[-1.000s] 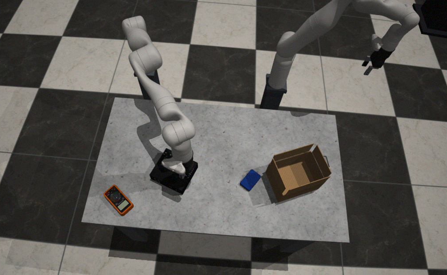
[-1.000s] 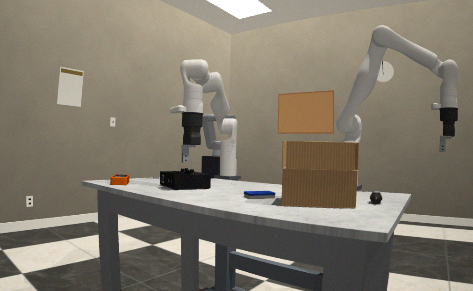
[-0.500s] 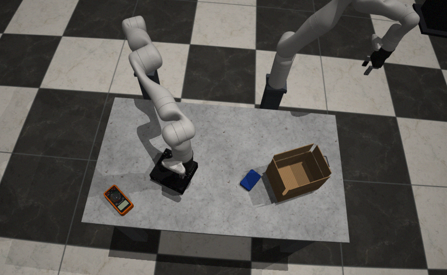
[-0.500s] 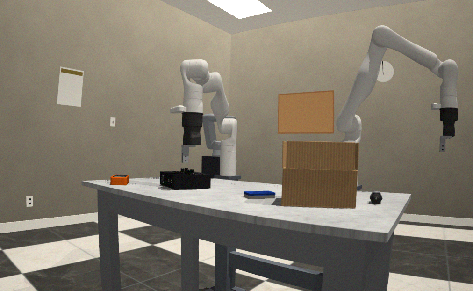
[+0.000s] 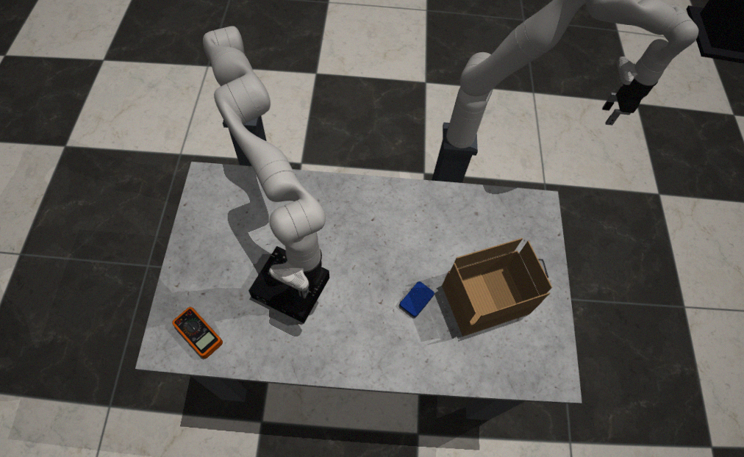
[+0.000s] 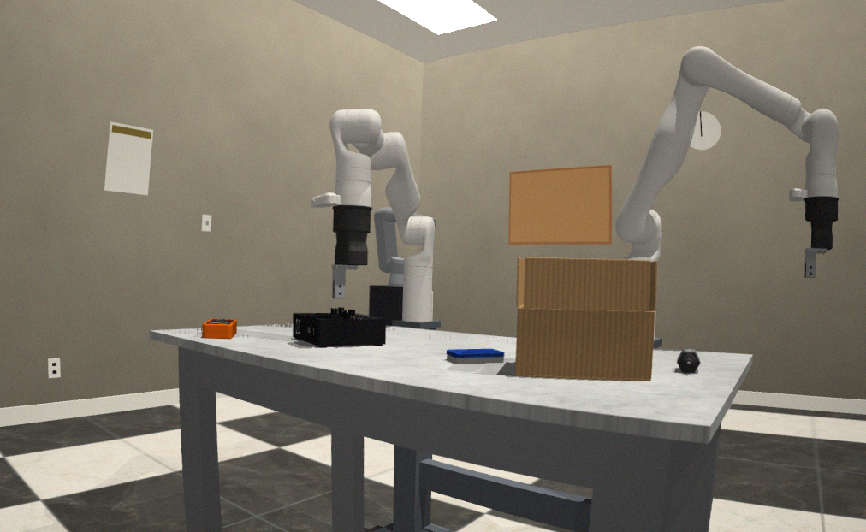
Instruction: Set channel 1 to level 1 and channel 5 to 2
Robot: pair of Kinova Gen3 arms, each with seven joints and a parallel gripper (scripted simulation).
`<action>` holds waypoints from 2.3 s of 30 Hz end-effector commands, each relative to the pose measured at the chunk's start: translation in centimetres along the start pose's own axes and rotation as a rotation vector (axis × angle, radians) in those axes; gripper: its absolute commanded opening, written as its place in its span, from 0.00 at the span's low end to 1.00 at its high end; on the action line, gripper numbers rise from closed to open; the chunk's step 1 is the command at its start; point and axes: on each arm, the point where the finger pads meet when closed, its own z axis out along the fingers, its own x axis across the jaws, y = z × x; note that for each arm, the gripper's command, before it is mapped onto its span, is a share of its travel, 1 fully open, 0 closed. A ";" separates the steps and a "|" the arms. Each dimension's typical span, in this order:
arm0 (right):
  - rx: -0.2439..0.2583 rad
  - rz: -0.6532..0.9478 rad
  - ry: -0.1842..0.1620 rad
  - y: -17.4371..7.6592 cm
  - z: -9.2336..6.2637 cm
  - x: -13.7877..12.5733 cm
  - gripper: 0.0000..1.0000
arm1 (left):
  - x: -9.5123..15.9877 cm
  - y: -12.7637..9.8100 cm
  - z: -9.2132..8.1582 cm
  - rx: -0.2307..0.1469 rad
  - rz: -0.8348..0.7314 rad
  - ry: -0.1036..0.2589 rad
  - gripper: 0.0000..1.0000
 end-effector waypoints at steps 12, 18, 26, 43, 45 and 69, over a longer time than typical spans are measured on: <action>0.008 -0.008 -0.001 -0.2 0.8 -0.1 0.00 | 0.0 0.3 -0.1 -0.012 0.007 -0.004 1.00; 0.008 -0.008 -0.001 -0.3 1.1 -0.1 0.00 | 0.0 0.3 -0.1 -0.012 0.007 -0.004 1.00; 0.008 -0.008 -0.001 -0.3 1.7 -0.1 0.00 | 0.0 0.3 -0.1 -0.012 0.007 -0.004 1.00; 0.008 -0.008 -0.001 -0.3 2.2 -0.1 0.00 | 0.0 0.3 -0.1 -0.012 0.007 -0.004 1.00; 0.008 -0.008 -0.001 -0.3 2.2 -0.1 0.00 | 0.0 0.3 -0.1 -0.012 0.007 -0.004 1.00; 0.008 -0.008 -0.001 -0.3 2.2 -0.1 0.00 | 0.0 0.3 -0.1 -0.012 0.007 -0.004 1.00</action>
